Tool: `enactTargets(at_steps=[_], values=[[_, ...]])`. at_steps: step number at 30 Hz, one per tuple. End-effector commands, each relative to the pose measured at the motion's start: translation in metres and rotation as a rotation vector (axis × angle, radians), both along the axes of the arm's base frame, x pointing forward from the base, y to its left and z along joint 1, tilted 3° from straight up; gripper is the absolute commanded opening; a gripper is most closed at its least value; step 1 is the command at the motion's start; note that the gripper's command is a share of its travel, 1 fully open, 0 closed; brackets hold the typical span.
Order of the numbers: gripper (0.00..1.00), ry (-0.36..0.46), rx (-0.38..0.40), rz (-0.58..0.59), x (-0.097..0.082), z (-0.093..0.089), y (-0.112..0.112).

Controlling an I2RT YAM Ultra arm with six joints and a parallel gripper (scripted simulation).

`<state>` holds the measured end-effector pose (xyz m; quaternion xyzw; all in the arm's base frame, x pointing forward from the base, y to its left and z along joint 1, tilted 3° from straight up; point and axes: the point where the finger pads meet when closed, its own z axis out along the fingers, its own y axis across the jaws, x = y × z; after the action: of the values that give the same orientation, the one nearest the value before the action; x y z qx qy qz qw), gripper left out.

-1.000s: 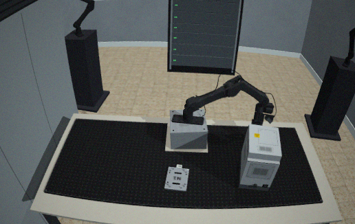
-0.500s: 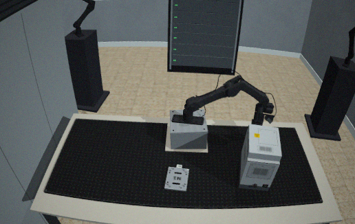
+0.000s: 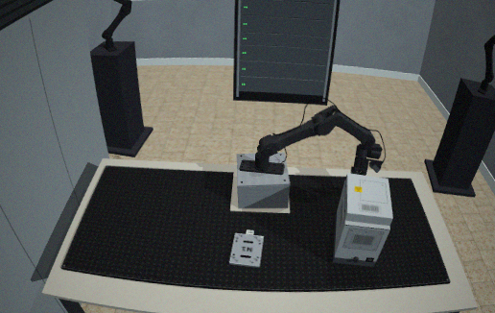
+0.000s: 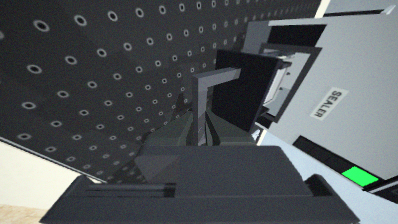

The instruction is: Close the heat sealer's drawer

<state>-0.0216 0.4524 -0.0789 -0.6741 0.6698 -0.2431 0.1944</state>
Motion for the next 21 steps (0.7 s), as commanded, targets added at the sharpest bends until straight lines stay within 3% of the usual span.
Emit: enactTargets(at_steps=[1,10,11,21], values=[[0.12,0.021,0.052,-0.003,-0.0022,0.0148,0.0098],[0.05,0.020,0.052,-0.003,-0.0021,0.0148,0.0098],[0.00,0.020,0.052,-0.003,-0.0021,0.0148,0.0098],[0.00,0.020,0.052,-0.003,-0.0021,0.0148,0.0098]])
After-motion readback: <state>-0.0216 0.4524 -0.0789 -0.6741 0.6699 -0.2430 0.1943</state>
